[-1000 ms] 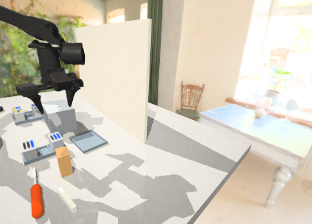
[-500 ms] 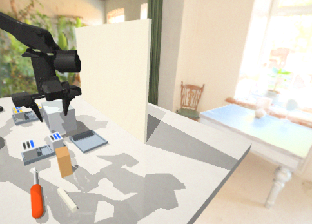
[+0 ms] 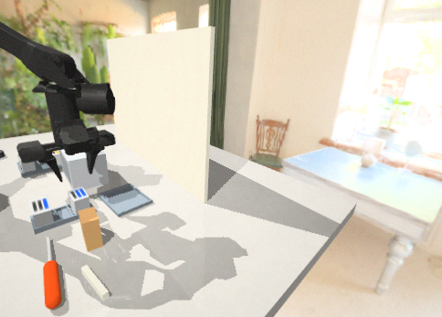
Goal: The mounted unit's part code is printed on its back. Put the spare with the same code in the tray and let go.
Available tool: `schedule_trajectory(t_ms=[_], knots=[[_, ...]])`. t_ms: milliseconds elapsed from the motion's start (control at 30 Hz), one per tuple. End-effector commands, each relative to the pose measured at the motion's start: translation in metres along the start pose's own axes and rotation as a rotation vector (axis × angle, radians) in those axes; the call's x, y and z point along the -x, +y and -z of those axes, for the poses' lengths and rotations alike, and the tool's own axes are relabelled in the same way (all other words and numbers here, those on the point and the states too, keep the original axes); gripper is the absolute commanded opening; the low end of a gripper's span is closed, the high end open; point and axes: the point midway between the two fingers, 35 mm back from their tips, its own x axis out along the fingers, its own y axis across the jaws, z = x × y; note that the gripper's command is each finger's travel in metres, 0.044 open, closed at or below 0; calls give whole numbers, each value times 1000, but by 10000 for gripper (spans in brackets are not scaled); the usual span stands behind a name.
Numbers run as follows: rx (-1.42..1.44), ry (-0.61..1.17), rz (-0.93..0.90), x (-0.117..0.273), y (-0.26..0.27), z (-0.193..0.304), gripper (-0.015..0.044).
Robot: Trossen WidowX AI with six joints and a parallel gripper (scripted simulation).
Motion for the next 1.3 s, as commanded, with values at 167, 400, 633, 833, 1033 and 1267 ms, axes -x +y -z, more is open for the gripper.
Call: schedule_trajectory(t_ms=[167, 400, 633, 833, 1033, 1267], knots=[[4, 2, 7, -16, 0, -1, 300], [4, 2, 7, -27, 0, -1, 300], [4, 2, 7, -39, 0, -1, 300], [4, 2, 7, -49, 0, -2, 300], [4, 2, 7, -59, -1, -1, 300], [4, 2, 8, -70, -3, -1, 300]])
